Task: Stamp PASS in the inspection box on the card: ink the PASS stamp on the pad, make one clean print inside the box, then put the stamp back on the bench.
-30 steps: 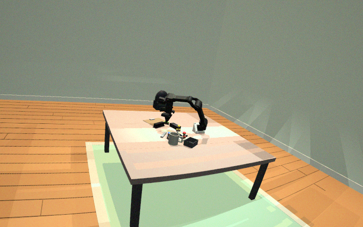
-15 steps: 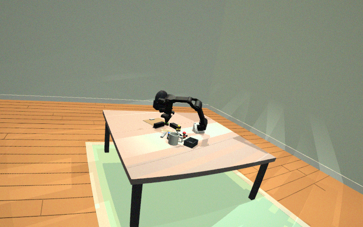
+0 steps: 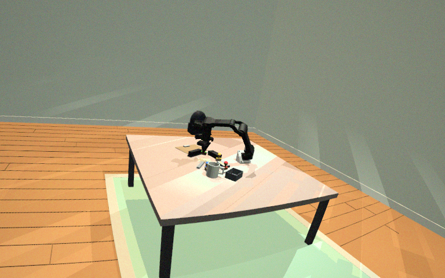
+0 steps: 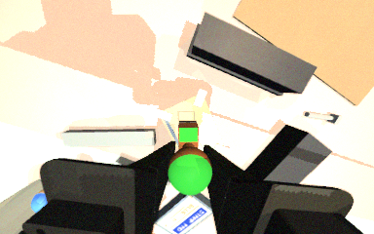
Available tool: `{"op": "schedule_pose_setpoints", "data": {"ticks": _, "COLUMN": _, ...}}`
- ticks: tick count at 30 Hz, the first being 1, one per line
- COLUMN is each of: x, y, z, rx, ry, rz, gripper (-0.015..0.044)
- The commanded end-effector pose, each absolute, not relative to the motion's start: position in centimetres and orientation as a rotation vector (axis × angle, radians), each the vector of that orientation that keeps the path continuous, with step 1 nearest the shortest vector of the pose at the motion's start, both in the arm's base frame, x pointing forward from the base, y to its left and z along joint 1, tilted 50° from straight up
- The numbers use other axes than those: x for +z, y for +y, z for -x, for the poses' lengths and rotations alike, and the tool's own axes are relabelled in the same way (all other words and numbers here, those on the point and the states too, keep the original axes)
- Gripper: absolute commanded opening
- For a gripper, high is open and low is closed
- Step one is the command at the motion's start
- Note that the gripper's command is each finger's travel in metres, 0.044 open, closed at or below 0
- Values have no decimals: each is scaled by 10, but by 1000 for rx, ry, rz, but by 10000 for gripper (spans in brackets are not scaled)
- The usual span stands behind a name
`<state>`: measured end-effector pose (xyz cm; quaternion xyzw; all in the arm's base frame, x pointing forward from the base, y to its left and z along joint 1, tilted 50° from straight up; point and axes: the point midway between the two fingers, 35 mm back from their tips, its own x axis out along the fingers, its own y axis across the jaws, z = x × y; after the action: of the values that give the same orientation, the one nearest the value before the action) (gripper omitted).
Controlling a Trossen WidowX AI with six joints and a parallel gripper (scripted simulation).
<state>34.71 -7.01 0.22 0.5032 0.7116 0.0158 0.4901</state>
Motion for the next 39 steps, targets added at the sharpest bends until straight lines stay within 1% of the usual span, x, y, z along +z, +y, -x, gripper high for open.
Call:
{"op": "schedule_pose_setpoints", "data": {"ticks": 1, "x": 0, "y": -66, "z": -347, "rx": 41, "ry": 1731, "rz": -1228, "gripper": 0}}
{"op": "schedule_pose_setpoints", "data": {"ticks": 39, "x": -16, "y": -47, "z": -346, "rx": 39, "ry": 1728, "rz": -1227, "gripper": 0}}
